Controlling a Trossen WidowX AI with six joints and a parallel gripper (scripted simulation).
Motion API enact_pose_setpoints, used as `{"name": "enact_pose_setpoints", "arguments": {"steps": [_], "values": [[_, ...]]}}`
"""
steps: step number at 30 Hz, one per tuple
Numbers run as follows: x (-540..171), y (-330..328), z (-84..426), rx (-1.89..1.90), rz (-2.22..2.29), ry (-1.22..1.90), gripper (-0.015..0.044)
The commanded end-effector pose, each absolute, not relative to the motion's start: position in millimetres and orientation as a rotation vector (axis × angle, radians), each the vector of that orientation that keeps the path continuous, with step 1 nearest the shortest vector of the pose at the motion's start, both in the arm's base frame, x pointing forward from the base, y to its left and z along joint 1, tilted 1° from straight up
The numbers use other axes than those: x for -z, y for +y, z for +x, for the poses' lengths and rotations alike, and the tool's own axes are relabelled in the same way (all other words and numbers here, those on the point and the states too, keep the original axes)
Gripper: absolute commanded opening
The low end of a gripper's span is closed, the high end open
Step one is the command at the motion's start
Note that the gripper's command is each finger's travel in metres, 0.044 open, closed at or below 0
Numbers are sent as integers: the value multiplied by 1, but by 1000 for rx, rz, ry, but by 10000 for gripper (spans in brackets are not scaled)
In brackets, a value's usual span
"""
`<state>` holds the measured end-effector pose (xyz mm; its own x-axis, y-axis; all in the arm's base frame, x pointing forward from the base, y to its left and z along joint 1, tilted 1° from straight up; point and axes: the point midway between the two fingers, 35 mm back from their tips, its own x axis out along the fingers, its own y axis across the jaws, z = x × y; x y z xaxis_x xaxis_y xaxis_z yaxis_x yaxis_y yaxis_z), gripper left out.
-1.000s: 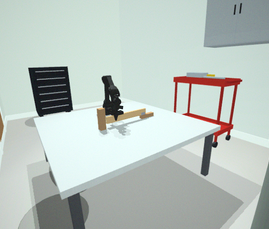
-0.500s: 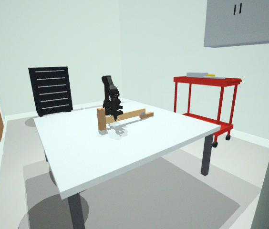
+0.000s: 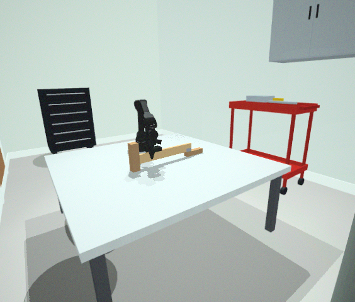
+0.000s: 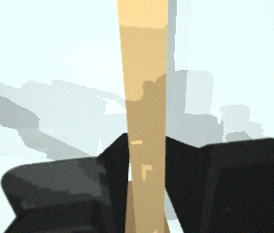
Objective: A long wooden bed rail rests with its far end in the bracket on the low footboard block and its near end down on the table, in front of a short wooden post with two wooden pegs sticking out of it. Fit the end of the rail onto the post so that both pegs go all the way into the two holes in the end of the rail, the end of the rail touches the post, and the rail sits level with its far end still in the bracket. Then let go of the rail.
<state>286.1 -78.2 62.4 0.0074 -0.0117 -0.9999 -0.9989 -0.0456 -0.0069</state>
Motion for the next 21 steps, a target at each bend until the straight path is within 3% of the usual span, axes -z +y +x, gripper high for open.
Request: {"name": "enact_pose_setpoints", "arguments": {"steps": [1,21], "values": [[-64,-81,289,-1226,-1264,1185,0],[-65,-87,289,-1226,-1265,1185,0]]}}
